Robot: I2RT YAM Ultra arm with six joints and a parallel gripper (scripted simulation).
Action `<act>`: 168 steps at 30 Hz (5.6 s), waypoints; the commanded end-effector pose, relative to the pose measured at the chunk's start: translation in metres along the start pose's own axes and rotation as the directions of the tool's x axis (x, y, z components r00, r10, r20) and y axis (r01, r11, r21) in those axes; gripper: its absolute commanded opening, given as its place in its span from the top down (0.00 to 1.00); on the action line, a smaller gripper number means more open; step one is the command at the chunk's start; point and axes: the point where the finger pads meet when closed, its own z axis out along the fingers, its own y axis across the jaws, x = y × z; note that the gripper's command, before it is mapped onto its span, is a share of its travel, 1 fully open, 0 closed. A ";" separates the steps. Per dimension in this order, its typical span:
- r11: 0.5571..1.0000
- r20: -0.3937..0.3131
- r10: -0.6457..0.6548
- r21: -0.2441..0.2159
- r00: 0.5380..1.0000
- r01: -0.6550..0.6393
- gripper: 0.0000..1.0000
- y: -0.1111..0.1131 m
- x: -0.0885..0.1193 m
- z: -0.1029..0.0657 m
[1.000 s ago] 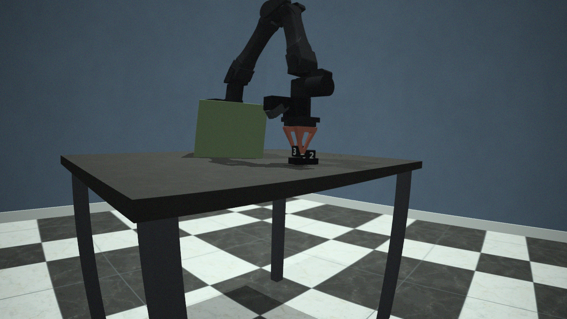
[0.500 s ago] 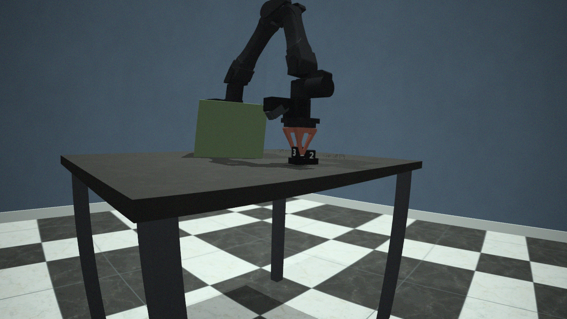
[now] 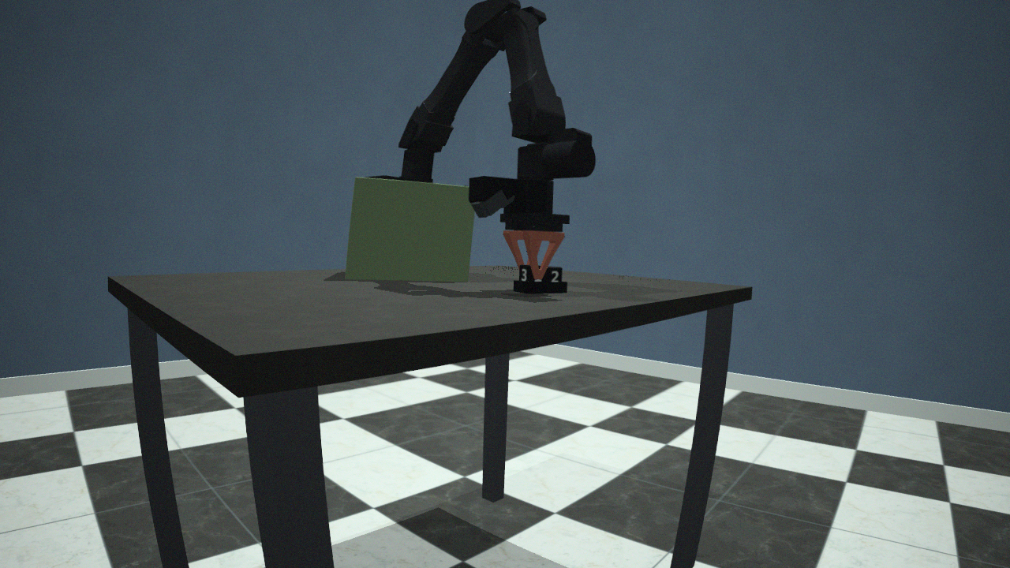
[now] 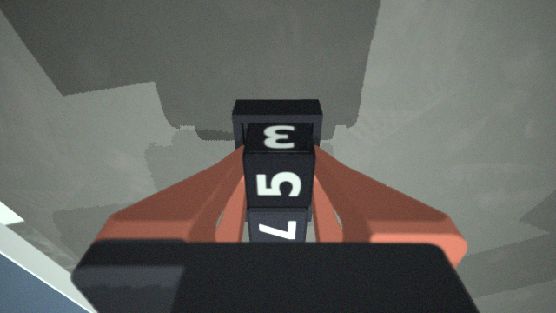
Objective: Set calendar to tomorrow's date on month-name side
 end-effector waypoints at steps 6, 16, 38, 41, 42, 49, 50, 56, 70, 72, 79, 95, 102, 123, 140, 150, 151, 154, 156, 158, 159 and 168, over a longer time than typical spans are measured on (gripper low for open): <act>1.000 0.001 0.000 -0.014 1.000 0.000 0.74 0.005 0.000 -0.002; 1.000 0.001 0.000 -0.014 1.000 0.000 0.74 0.005 0.000 -0.001; 1.000 0.001 0.000 -0.014 1.000 0.000 0.74 0.005 0.000 -0.001; 1.000 0.001 0.000 -0.014 1.000 0.000 0.74 0.005 0.000 -0.001; 1.000 0.001 0.000 -0.014 1.000 0.000 0.74 0.005 0.000 -0.001; 1.000 0.001 0.000 -0.014 1.000 0.000 0.74 0.005 0.000 -0.001; 1.000 0.001 0.000 -0.014 1.000 0.000 0.74 0.005 0.000 -0.001; 1.000 0.001 0.000 -0.014 1.000 0.000 0.74 0.005 0.000 -0.001; 1.000 0.001 0.000 -0.014 1.000 0.000 0.67 0.005 0.000 -0.001; 1.000 0.001 0.000 -0.014 1.000 0.000 0.63 0.005 0.000 -0.001; 1.000 0.001 0.000 -0.014 1.000 0.000 0.55 0.005 0.000 -0.001; 1.000 0.001 0.000 -0.014 1.000 0.000 0.55 0.005 0.000 -0.006; 1.000 0.001 0.000 -0.014 1.000 0.000 0.55 0.004 0.000 -0.033; 1.000 0.001 0.000 -0.015 1.000 0.000 0.00 0.004 0.000 -0.092; 1.000 0.001 0.000 -0.015 1.000 0.000 0.00 0.004 0.000 -0.092; 1.000 0.001 0.000 -0.015 1.000 0.000 0.00 0.004 0.000 -0.099; 1.000 0.001 0.000 -0.015 1.000 0.000 0.00 0.004 0.000 -0.102; 1.000 0.001 0.000 -0.015 1.000 0.000 0.00 0.003 0.000 -0.113; 1.000 0.001 0.000 -0.015 1.000 0.000 0.00 0.003 0.000 -0.123; 1.000 0.001 0.000 -0.015 1.000 0.000 0.00 0.003 0.000 -0.128; 1.000 0.001 0.000 -0.015 1.000 0.000 0.00 0.003 0.000 -0.128; 1.000 0.001 0.000 -0.015 1.000 0.000 0.00 0.003 0.000 -0.166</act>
